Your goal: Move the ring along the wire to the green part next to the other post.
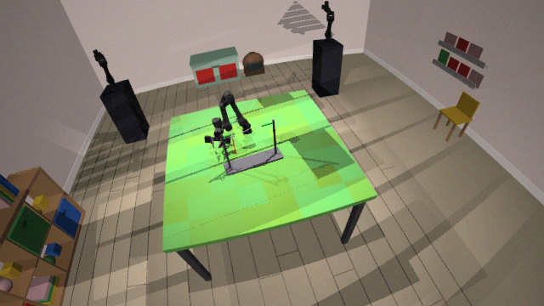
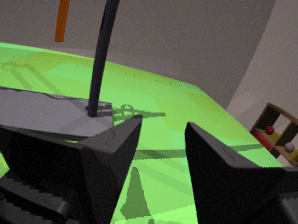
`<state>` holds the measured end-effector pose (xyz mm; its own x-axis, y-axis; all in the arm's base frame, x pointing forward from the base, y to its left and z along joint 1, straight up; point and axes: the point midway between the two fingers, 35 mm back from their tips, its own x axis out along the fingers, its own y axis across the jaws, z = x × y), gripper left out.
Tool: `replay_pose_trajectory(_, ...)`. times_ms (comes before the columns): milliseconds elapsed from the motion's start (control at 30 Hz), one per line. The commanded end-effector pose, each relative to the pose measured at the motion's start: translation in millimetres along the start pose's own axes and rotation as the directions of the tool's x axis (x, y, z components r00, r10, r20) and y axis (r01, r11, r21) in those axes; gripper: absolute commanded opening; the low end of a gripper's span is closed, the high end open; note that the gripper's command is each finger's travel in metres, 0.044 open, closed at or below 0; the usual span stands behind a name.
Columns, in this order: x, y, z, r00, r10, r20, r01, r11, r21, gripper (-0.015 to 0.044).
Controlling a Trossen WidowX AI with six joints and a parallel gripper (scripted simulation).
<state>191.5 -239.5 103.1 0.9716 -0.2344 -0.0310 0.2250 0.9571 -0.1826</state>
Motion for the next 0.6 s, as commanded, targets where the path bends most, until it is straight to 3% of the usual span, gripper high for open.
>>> replay_pose_trajectory(0, 0.1, 65.8, 4.9, 0.979, 0.203, 0.025, -0.203, 0.979, 0.0, 0.016)
replay_pose_trajectory(133, -5.0, 103.0, 8.6, 0.947, 0.319, 0.043, -0.319, 0.948, 0.001, 0.016)
replay_pose_trajectory(400, 1.7, 106.4, 11.9, 0.946, 0.32, 0.041, -0.321, 0.947, 0.009, 0.016)
replay_pose_trajectory(567, 23.0, 107.4, 32.4, 0.945, 0.321, 0.059, -0.325, 0.943, 0.072, 0.016)
